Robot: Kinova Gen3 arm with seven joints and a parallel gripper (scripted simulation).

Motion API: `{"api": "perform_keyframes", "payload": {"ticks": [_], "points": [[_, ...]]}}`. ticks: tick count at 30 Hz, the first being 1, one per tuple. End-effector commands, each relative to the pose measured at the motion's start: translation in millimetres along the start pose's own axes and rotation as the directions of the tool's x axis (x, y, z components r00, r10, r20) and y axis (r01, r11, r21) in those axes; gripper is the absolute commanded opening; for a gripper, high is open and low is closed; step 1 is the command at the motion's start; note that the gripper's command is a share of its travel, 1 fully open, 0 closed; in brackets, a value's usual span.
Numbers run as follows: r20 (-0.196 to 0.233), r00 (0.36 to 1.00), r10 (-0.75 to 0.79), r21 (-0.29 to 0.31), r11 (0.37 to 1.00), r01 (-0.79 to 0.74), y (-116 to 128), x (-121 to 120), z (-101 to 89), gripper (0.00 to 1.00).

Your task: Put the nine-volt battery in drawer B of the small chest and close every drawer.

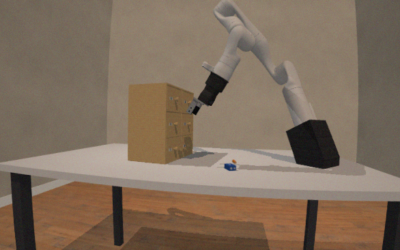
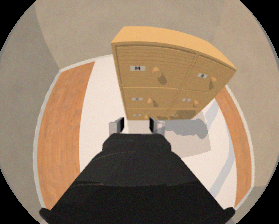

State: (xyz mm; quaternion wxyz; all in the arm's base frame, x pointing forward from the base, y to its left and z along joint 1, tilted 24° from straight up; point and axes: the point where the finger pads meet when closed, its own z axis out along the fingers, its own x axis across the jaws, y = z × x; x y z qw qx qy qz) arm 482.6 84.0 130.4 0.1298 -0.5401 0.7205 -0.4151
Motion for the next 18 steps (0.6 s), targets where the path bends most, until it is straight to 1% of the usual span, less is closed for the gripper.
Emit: {"api": "perform_keyframes", "payload": {"ticks": [1, 3, 18], "points": [[-0.003, 1.000, -0.019, 0.014, 1.000, 0.019, 7.2, -1.3, 2.9, 1.00], [-0.003, 1.000, -0.019, 0.014, 1.000, 0.019, 7.2, -1.3, 2.9, 1.00], [-0.002, 1.000, -0.019, 0.151, 0.988, 0.019, 6.2, -1.4, 16.6, 1.00]]}}
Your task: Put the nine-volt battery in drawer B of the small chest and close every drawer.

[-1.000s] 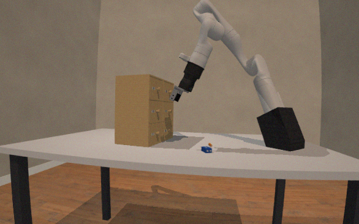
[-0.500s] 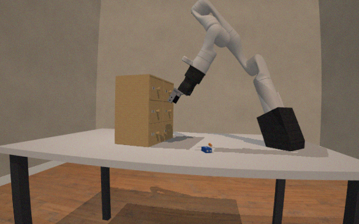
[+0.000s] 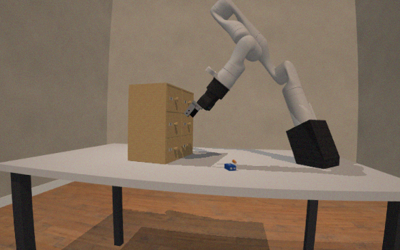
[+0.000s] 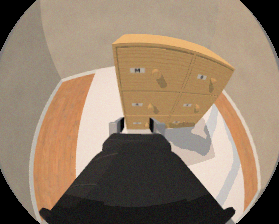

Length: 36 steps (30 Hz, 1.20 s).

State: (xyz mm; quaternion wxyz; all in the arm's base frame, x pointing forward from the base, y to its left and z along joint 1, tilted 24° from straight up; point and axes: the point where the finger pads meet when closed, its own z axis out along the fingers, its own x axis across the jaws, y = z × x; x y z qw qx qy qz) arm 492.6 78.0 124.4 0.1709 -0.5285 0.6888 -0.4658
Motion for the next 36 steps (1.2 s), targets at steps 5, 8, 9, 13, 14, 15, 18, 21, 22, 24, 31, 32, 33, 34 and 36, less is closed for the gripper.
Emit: {"api": "perform_keyframes", "payload": {"ticks": [5, 8, 9, 13, 14, 15, 18, 21, 22, 24, 31, 32, 33, 34, 36], "points": [[-0.002, 1.000, -0.022, 0.034, 0.999, 0.022, 9.6, -1.3, 5.3, 1.00], [-0.003, 1.000, -0.022, 0.064, 0.998, 0.022, 9.8, -1.2, 8.3, 1.00], [-0.003, 1.000, -0.022, 0.074, 0.997, 0.022, 9.9, -1.2, 9.3, 1.00], [-0.003, 1.000, -0.022, 0.114, 0.993, 0.022, 10.2, -1.2, 13.3, 1.00], [-0.003, 1.000, -0.022, 0.124, 0.992, 0.022, 10.3, -1.2, 14.3, 1.00], [-0.002, 1.000, -0.022, 0.134, 0.991, 0.022, 10.4, -1.3, 15.2, 1.00], [-0.002, 1.000, -0.022, 0.154, 0.988, 0.022, 10.5, -1.3, 17.3, 1.00], [-0.002, 1.000, -0.022, 0.175, 0.984, 0.022, 10.7, -1.2, 19.4, 1.00], [-0.002, 1.000, -0.022, 0.185, 0.983, 0.022, 10.8, -1.3, 20.3, 1.00], [-0.002, 1.000, -0.022, 0.205, 0.978, 0.022, 10.9, -1.2, 22.5, 1.00], [-0.002, 1.000, -0.022, 0.276, 0.961, 0.022, 11.5, -1.3, 29.7, 1.00], [-0.002, 1.000, -0.022, 0.285, 0.958, 0.022, 11.6, -1.3, 30.6, 1.00], [-0.002, 1.000, -0.022, 0.296, 0.955, 0.022, 11.6, -1.3, 31.8, 1.00], [-0.002, 1.000, -0.022, 0.305, 0.952, 0.022, 11.7, -1.2, 32.8, 1.00], [-0.002, 1.000, -0.022, 0.305, 0.952, 0.022, 11.7, -1.2, 32.8, 1.00]]}}
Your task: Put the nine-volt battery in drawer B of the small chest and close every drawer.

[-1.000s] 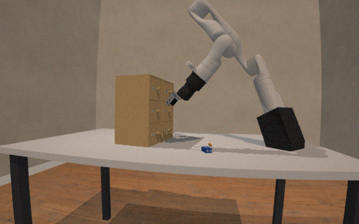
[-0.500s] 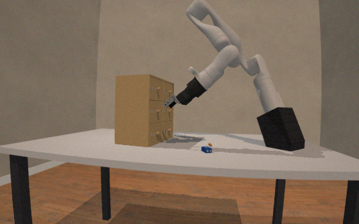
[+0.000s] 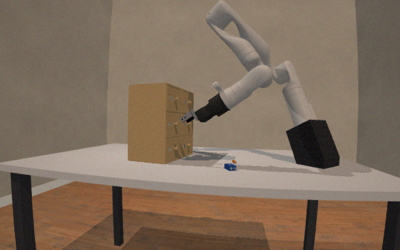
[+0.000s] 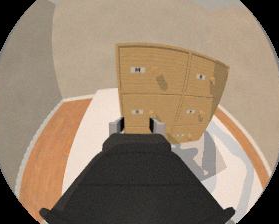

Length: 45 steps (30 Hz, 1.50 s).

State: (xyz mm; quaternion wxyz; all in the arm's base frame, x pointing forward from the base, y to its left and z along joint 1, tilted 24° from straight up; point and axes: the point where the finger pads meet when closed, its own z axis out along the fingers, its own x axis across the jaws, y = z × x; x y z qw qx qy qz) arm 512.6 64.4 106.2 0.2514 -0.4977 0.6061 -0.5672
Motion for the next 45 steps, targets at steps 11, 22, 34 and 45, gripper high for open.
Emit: {"api": "perform_keyframes", "payload": {"ticks": [11, 22, 34, 45], "points": [[0.001, 1.000, -0.017, 0.095, 0.995, 0.017, 12.5, -1.0, 9.1, 1.00], [0.001, 1.000, -0.017, 0.152, 0.988, 0.017, 14.7, -1.0, 14.5, 1.00], [0.001, 1.000, -0.017, 0.193, 0.981, 0.017, 16.3, -0.9, 18.3, 1.00], [0.001, 1.000, -0.018, 0.213, 0.977, 0.017, 17.1, -1.0, 20.2, 1.00]]}}
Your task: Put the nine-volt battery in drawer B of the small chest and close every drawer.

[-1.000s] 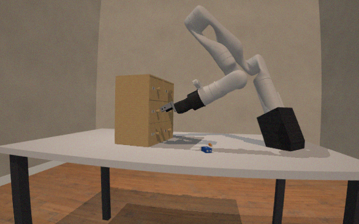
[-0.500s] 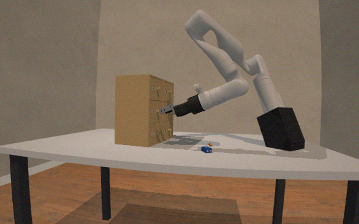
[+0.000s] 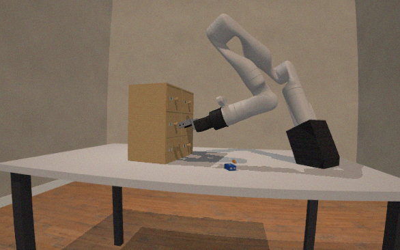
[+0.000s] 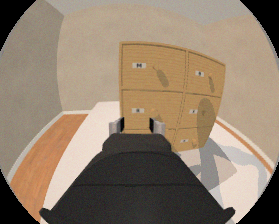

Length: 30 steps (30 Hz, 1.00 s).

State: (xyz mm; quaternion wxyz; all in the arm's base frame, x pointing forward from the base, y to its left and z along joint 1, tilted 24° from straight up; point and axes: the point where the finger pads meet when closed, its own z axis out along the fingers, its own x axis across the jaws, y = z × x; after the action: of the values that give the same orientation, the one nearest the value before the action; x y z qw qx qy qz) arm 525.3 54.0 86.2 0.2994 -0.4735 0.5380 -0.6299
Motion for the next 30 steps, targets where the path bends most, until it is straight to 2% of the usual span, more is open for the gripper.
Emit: {"api": "perform_keyframes", "payload": {"ticks": [1, 30], "points": [[0.001, 1.000, -0.002, 0.002, 1.000, 0.002, 0.9, -0.3, -0.1, 1.00], [0.001, 1.000, -0.002, 0.005, 1.000, 0.002, 1.1, -0.3, 0.1, 1.00]]}}
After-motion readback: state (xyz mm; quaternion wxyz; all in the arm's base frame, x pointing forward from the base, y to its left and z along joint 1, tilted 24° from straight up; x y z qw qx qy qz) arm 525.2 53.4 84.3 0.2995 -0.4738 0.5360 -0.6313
